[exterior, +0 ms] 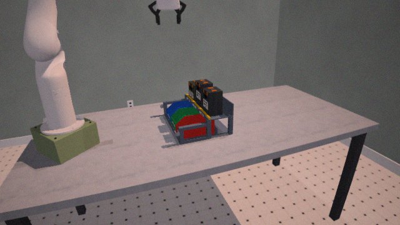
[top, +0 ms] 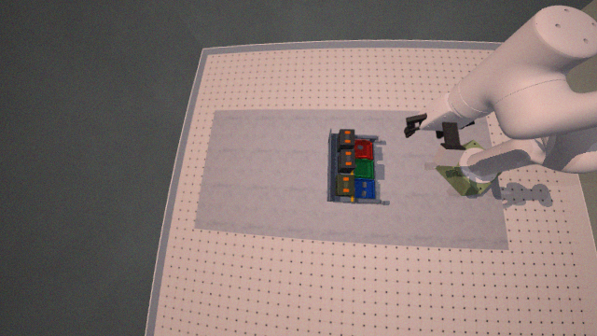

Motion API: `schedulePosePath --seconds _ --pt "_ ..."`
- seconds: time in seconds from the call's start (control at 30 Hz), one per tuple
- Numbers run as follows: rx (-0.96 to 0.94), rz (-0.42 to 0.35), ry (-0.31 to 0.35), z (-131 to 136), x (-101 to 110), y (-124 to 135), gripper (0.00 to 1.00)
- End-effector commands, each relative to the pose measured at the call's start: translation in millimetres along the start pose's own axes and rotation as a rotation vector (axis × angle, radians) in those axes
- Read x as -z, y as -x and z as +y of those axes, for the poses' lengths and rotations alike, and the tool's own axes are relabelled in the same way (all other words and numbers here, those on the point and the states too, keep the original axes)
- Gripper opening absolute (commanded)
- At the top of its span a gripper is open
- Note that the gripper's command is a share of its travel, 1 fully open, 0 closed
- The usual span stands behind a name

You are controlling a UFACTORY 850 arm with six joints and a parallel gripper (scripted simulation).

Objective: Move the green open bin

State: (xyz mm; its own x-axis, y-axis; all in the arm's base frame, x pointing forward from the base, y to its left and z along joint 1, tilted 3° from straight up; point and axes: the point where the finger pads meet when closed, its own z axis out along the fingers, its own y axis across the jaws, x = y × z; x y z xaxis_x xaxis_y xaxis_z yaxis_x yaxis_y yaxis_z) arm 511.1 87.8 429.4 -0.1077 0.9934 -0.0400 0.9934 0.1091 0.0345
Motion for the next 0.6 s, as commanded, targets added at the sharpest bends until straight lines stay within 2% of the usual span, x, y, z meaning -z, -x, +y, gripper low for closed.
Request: schedulePosePath --seconds 0.0,0.57 --pt "0.000 0.000 0.002 -1.1 0.9 -1.1 1.00" --pt "0.000 0.000 0.002 -5.2 0.9 -4.0 1.00"
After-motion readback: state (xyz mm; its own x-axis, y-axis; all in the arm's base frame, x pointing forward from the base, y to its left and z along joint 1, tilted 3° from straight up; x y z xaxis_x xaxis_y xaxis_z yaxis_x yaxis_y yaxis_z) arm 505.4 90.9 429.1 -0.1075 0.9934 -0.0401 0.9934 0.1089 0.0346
